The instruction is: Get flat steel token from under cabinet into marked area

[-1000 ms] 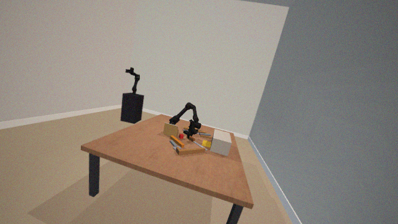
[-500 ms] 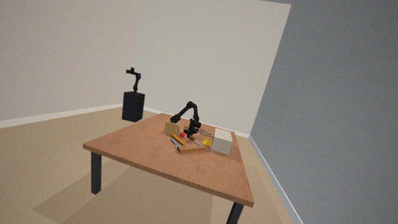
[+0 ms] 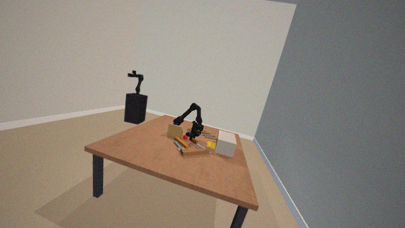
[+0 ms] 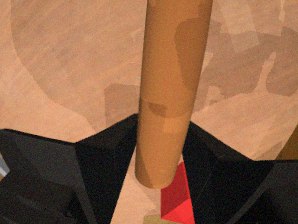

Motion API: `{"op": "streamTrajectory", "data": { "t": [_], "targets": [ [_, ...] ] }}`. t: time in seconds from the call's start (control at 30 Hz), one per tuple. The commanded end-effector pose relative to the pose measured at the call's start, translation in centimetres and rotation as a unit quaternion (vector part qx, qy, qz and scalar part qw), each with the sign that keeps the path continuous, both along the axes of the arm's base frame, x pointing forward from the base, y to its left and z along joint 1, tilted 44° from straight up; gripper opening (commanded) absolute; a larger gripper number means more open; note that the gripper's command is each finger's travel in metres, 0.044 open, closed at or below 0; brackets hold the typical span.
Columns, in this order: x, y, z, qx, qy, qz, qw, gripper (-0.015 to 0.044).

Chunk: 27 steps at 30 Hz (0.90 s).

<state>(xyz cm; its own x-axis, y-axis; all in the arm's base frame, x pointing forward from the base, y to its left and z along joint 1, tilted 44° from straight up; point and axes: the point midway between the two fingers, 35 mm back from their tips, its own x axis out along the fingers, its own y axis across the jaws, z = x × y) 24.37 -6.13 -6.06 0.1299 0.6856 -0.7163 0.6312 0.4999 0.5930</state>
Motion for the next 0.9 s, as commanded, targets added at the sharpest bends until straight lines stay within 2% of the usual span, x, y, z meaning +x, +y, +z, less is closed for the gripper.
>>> {"op": "streamTrajectory", "data": {
  "t": [0.0, 0.87],
  "targets": [
    [-0.2, -0.6, -0.4, -0.003, 0.002, -0.003, 1.000, 0.0000],
    [-1.3, -2.3, -2.1, -0.004, 0.002, -0.003, 1.000, 0.0000]
  ]
}}
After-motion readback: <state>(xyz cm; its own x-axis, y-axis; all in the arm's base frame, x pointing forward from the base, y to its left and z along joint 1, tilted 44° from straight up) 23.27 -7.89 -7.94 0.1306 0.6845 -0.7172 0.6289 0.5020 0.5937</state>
